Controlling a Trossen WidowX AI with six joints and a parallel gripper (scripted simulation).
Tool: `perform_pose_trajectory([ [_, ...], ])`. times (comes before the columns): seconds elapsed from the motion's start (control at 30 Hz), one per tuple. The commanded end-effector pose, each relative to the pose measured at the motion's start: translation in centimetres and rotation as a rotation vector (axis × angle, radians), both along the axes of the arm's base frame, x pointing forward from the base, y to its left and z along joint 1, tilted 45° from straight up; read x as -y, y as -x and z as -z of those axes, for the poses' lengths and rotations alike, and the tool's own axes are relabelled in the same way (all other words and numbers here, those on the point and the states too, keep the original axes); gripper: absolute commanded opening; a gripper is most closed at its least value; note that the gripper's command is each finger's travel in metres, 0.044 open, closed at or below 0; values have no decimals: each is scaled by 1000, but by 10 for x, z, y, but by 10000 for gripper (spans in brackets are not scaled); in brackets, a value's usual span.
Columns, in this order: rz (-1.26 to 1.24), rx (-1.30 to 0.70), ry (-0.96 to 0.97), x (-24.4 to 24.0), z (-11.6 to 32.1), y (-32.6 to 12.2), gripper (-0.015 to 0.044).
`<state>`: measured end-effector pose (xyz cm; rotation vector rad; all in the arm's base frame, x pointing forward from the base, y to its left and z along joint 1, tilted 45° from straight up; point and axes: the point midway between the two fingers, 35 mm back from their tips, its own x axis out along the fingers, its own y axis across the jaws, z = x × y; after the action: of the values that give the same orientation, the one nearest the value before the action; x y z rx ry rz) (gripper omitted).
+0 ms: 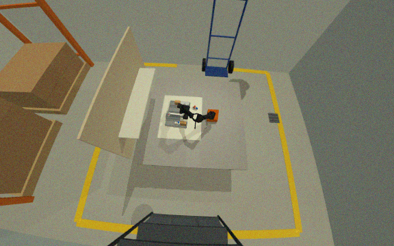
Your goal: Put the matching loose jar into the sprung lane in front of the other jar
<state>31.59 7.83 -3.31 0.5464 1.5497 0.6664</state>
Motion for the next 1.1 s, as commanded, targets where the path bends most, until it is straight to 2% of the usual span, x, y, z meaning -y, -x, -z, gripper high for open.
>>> perform_pose_trajectory([
  [0.0,-3,3,-2,0,0,1,0],
  [0.23,-3,3,-2,0,0,1,0],
  [0.57,-3,3,-2,0,0,0,263],
  [0.6,-3,3,-2,0,0,0,272],
  [1.07,-3,3,-1,14,-14,-1,272],
])
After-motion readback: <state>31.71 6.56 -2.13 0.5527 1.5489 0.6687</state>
